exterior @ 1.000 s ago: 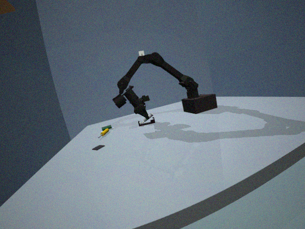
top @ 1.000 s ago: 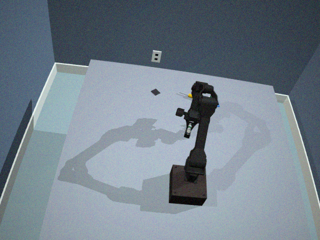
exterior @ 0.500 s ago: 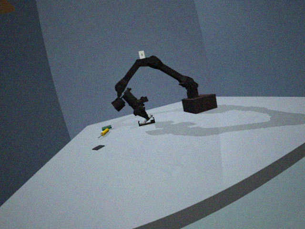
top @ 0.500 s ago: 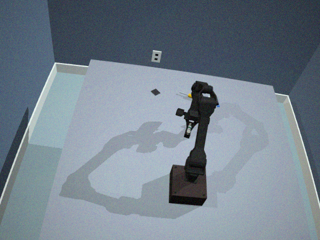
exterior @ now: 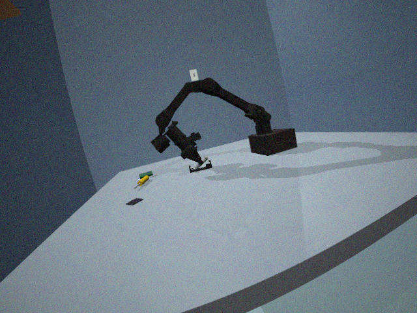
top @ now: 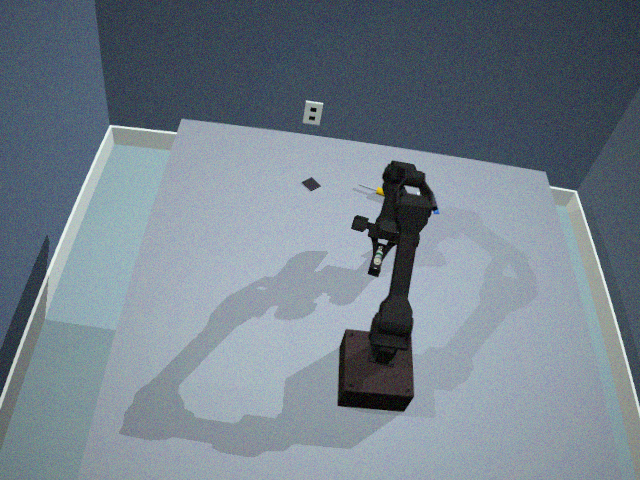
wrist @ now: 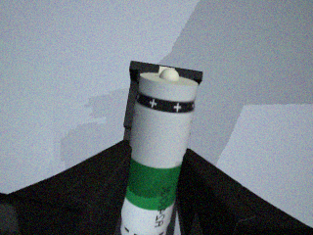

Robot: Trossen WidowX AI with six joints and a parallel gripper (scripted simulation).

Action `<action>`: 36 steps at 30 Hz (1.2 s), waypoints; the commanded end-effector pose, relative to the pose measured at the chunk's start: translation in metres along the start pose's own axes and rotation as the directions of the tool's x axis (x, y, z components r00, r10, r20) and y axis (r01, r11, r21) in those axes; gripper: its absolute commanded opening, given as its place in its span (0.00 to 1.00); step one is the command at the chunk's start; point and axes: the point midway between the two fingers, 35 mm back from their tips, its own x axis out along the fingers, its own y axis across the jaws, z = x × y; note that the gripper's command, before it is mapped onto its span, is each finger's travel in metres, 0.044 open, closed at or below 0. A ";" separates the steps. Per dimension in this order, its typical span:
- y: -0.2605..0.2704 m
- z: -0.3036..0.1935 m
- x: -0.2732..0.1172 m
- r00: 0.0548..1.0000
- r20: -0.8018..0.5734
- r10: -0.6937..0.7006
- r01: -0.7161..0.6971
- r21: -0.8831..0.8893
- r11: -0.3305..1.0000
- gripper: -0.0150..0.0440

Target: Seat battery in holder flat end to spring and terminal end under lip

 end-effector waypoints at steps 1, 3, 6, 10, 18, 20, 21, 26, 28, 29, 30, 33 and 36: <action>0.000 -0.004 0.000 1.000 0.000 0.001 -0.001 -0.003 1.000 0.36; 0.000 -0.005 -0.001 1.000 0.000 0.001 -0.001 -0.003 1.000 0.36; 0.000 -0.006 -0.001 1.000 0.000 0.001 -0.001 -0.003 1.000 0.36; 0.000 -0.008 -0.002 1.000 0.000 0.002 -0.002 -0.003 1.000 0.36; 0.000 -0.011 -0.004 1.000 0.001 0.002 -0.002 -0.003 1.000 0.36; 0.000 -0.012 -0.005 1.000 0.001 0.002 -0.002 -0.003 1.000 0.36; 0.000 -0.013 -0.005 1.000 0.001 0.002 -0.002 -0.003 1.000 0.36; 0.000 -0.015 -0.006 1.000 0.002 0.002 -0.002 -0.003 1.000 0.36; 0.000 -0.015 -0.006 1.000 0.003 0.002 -0.002 -0.002 1.000 0.36; 0.000 -0.016 -0.007 1.000 0.003 0.002 -0.002 -0.002 1.000 0.36; 0.000 -0.016 -0.007 1.000 0.003 0.002 -0.002 -0.002 1.000 0.36; 0.000 -0.017 -0.008 1.000 0.004 0.002 -0.002 -0.002 1.000 0.36; 0.000 -0.018 -0.008 1.000 0.004 0.002 -0.002 -0.002 1.000 0.36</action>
